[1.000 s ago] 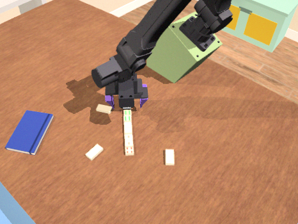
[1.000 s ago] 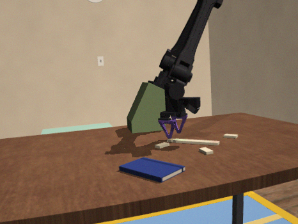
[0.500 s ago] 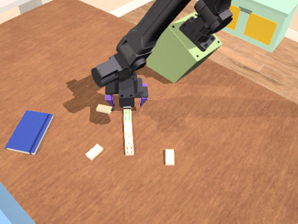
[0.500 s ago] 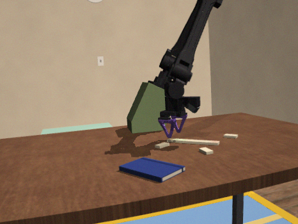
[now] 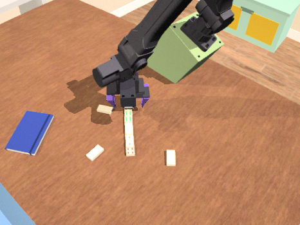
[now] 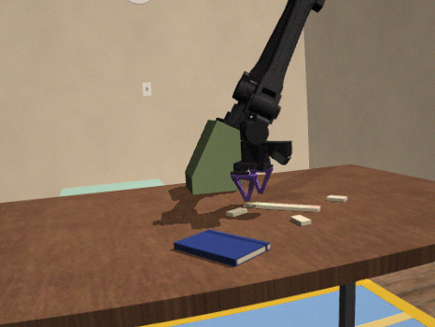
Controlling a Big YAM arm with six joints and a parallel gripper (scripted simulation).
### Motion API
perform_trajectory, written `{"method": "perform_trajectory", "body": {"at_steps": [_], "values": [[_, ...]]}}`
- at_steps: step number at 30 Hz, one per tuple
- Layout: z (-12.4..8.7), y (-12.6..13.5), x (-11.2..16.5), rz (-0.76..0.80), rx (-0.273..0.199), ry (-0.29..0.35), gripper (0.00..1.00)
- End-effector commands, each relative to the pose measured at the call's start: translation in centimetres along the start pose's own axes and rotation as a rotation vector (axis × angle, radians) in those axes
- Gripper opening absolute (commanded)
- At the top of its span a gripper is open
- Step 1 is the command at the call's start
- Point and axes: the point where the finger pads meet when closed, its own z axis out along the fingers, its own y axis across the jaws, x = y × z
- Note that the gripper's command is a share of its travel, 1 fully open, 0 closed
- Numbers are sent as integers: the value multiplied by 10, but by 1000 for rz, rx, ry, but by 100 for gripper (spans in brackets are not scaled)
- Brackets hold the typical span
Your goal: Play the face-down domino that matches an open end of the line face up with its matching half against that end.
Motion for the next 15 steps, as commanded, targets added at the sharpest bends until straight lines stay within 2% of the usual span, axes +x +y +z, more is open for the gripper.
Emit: {"method": "perform_trajectory", "body": {"at_steps": [1, 8, 9, 15], "values": [[-12, -7, -2, -2, 24, -17, 93], [-12, -7, -2, -2, 24, -17, 93], [-11, -3, -2, -3, 11, -8, 93], [-54, -5, -2, -3, 19, -14, 93]]}}
